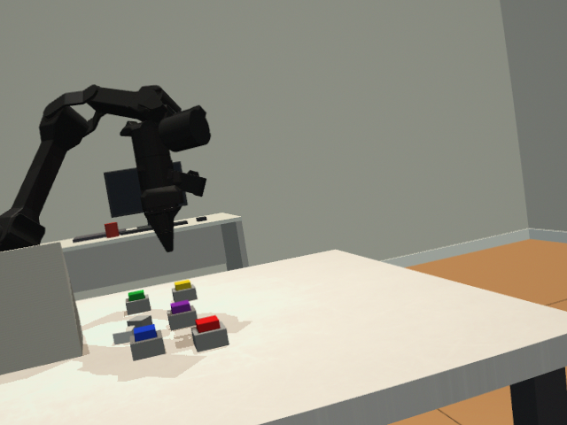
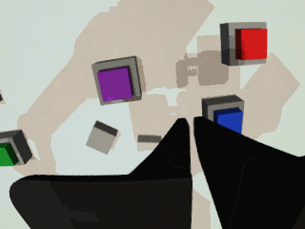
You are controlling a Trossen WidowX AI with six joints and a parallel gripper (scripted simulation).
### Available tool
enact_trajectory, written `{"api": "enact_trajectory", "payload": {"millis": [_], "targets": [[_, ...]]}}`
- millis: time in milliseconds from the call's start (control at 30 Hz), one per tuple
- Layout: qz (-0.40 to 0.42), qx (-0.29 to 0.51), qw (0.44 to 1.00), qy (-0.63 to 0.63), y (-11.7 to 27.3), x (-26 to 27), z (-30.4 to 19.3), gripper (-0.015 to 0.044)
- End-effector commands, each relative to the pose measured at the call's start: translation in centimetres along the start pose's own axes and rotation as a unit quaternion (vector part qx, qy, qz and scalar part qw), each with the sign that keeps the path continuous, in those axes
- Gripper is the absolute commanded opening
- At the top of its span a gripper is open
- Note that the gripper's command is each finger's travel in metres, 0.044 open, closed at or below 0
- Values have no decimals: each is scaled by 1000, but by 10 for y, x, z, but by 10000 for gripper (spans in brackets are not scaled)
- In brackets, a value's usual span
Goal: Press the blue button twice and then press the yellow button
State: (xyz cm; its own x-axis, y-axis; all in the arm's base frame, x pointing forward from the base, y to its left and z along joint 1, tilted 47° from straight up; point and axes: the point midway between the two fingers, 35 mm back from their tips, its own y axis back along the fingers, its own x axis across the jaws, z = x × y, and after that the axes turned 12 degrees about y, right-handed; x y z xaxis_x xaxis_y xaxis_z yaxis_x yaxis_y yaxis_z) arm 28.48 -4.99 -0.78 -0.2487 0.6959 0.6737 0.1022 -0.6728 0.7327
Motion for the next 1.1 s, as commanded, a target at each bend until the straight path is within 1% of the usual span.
{"api": "enact_trajectory", "payload": {"millis": [0,200,400,633,800,1067], "targets": [[-5,-5,1000,2,6,57,41,20],[7,-10,1000,6,6,149,73,20],[36,-6,999,12,6,244,77,20],[38,-5,999,12,3,250,77,20],[39,-5,999,13,-53,255,77,20],[40,-5,999,13,-58,256,77,20]]}}
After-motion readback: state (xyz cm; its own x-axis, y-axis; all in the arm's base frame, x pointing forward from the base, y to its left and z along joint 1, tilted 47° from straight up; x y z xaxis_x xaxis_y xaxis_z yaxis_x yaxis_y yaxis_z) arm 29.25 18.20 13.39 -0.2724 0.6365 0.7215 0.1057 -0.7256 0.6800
